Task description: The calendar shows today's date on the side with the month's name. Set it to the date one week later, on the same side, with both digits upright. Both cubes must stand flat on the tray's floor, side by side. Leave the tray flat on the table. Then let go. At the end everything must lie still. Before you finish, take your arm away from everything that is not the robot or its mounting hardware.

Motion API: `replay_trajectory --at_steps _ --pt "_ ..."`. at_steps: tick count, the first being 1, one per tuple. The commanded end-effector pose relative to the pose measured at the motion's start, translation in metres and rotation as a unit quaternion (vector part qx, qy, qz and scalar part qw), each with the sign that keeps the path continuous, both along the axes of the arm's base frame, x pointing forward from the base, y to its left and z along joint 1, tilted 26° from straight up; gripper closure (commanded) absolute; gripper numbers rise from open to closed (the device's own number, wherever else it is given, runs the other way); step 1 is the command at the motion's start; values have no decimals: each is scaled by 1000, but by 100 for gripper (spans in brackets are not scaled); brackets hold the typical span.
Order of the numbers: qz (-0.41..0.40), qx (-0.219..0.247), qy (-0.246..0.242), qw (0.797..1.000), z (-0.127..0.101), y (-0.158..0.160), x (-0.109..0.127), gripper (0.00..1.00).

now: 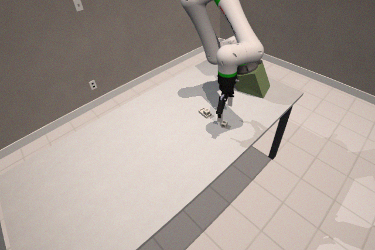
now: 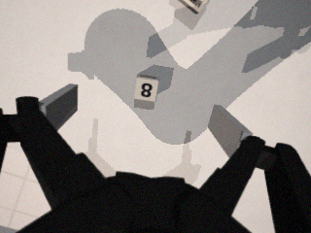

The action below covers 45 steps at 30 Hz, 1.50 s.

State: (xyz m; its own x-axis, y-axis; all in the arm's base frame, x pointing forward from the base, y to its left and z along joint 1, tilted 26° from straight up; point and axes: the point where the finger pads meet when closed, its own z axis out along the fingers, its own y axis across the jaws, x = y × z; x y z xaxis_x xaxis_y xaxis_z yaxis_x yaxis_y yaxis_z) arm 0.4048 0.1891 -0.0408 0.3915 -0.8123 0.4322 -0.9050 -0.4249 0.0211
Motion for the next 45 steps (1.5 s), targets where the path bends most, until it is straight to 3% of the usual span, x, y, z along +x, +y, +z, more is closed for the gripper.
replay_trajectory --at_steps 1,12,13,45 --pt "0 0 0 1000 0 0 0 0" --pt "14 -2 6 1000 11 5 -2 0" --pt "14 -2 6 1000 11 5 -2 71" --pt "14 -2 6 1000 11 5 -2 71"
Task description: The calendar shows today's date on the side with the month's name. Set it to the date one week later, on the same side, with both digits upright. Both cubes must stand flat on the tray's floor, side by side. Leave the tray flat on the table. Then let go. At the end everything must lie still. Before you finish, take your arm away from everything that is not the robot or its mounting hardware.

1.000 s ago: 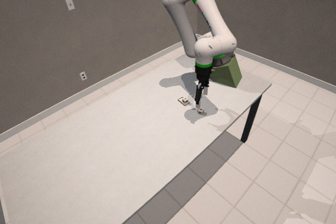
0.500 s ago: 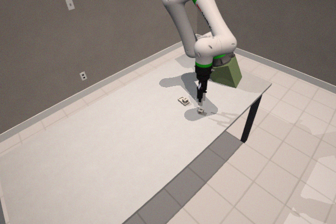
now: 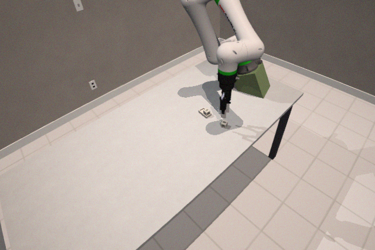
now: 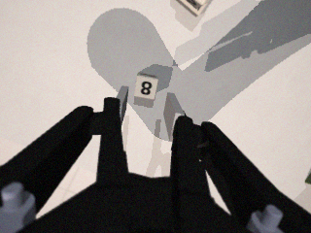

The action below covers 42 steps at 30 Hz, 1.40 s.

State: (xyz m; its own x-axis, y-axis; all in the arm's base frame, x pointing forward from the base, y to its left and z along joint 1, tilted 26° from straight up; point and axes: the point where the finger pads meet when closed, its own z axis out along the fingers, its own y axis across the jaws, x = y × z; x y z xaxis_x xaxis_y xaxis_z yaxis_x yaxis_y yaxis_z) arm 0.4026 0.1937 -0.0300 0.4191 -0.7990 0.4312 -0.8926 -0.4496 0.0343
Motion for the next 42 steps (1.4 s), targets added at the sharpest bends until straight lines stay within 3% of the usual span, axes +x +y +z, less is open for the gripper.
replay_trajectory --at_steps 1,22,42 --pt "0 0 0 1000 0 0 0 71" --pt "0 0 0 1000 -7 -3 1 71" --pt "0 0 0 1000 -30 -13 6 71"
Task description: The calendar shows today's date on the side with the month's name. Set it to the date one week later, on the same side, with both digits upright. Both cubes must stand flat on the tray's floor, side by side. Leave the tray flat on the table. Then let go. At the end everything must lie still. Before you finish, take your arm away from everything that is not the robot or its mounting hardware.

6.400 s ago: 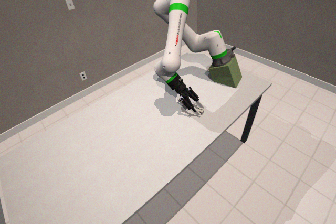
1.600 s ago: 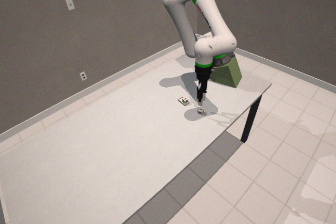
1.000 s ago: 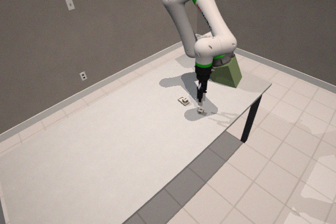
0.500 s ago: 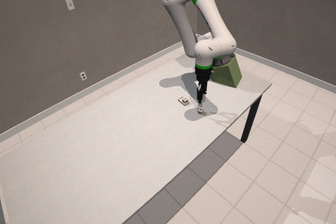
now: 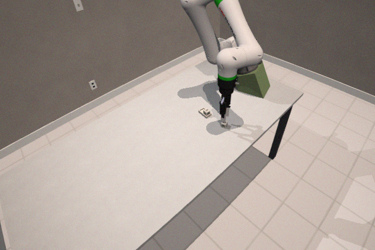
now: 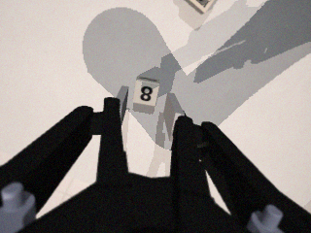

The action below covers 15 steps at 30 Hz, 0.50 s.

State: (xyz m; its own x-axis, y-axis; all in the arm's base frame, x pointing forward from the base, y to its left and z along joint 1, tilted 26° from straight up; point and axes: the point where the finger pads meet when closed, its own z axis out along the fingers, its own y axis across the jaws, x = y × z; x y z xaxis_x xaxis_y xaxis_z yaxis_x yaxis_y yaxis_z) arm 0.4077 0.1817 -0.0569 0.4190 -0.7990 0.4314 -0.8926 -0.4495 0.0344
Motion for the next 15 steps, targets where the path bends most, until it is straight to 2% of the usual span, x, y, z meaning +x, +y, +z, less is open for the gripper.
replay_trajectory --at_steps 1,15 --pt "0 0 0 1000 -5 -2 1 71" --pt "0 0 0 1000 -17 -7 3 71"
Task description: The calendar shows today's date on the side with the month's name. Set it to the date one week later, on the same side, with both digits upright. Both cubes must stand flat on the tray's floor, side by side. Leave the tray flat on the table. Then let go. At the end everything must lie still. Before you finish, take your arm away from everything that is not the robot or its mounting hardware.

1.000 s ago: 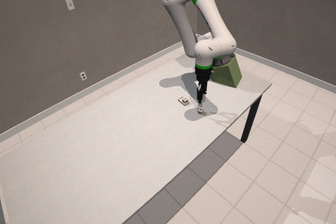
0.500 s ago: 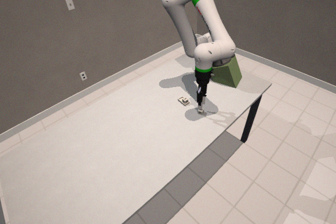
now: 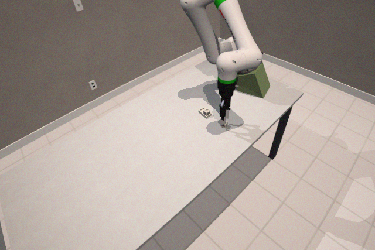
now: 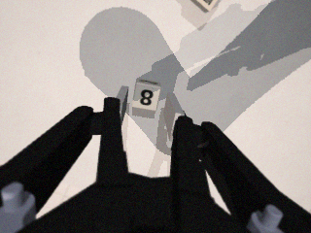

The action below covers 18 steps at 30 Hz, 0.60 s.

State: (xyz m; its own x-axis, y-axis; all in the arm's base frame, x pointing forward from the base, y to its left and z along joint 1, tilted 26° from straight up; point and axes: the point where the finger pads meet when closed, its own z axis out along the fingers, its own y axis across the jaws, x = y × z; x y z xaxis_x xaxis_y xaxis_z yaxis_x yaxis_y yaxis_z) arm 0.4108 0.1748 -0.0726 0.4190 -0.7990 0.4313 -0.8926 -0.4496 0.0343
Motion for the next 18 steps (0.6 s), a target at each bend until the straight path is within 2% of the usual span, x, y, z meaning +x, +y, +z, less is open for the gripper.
replay_trajectory --at_steps 1,18 --pt "0 0 0 1000 -2 -1 0 71" --pt "0 0 0 1000 -4 -2 1 71"
